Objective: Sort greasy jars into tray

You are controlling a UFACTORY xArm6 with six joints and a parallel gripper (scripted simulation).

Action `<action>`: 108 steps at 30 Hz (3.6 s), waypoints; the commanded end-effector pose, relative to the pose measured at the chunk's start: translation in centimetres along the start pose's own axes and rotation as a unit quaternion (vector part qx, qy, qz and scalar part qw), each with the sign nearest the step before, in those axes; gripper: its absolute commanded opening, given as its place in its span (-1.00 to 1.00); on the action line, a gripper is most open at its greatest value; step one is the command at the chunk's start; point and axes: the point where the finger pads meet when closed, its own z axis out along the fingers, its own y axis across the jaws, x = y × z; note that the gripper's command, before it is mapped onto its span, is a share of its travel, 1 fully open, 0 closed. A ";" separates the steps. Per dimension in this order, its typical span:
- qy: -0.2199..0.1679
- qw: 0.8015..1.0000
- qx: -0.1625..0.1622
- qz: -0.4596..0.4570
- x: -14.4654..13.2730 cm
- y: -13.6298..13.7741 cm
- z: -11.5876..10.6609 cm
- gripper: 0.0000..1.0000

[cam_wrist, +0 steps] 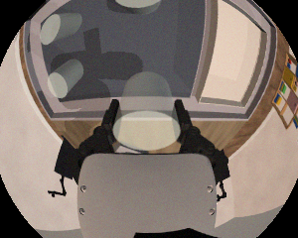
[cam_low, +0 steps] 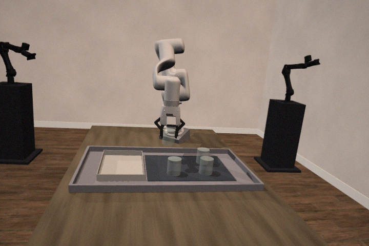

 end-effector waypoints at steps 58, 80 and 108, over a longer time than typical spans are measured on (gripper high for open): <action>0.002 1.000 0.000 0.000 4.4 12.5 -4.1 -1.00; 0.002 1.000 0.000 0.000 6.4 18.1 -4.1 -1.00; 0.002 1.000 0.000 0.000 8.0 22.8 -2.8 -1.00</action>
